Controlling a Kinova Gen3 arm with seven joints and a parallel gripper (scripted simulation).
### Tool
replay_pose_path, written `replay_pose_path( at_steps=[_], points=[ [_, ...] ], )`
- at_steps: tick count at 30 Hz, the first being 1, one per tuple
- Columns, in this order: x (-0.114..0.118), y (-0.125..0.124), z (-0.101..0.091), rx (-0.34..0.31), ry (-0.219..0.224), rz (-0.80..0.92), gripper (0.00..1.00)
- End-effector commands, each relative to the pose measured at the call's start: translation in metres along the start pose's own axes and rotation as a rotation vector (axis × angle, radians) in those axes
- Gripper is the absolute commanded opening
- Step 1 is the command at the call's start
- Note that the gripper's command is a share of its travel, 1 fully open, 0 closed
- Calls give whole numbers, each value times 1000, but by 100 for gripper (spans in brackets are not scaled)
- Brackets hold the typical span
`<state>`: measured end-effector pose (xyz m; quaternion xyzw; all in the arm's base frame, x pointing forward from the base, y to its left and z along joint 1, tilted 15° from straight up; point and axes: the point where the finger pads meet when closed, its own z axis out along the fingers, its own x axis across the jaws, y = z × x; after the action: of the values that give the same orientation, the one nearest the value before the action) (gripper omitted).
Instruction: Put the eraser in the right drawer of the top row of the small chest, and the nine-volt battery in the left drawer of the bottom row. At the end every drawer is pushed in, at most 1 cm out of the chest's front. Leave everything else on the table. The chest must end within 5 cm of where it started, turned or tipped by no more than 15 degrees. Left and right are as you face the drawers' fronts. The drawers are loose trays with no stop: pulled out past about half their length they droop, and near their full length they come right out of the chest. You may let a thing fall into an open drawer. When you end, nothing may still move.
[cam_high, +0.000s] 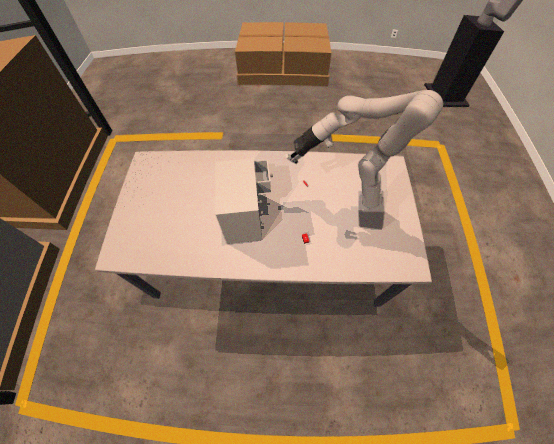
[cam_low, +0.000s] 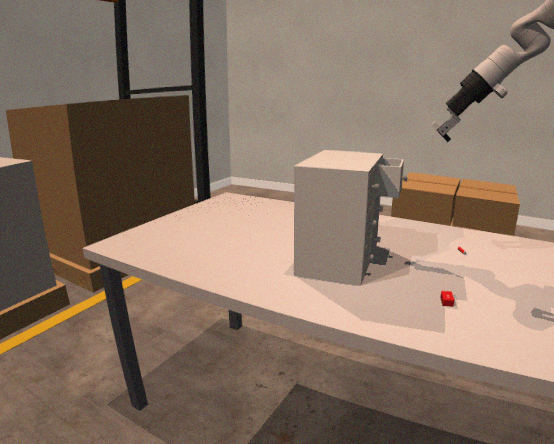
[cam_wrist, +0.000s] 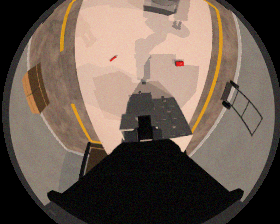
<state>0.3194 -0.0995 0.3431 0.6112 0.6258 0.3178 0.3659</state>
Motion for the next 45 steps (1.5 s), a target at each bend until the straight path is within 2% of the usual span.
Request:
replay_pose_path(
  at_steps=[1, 24, 41, 45],
  points=[
    [1, -2, 0, -21, -2, -5, 45],
    [1, -5, 1, -26, -2, 3, 45],
    [-1, 10, 23, -36, -3, 3, 45],
    [-1, 14, 33, -36, -3, -5, 45]
  ],
)
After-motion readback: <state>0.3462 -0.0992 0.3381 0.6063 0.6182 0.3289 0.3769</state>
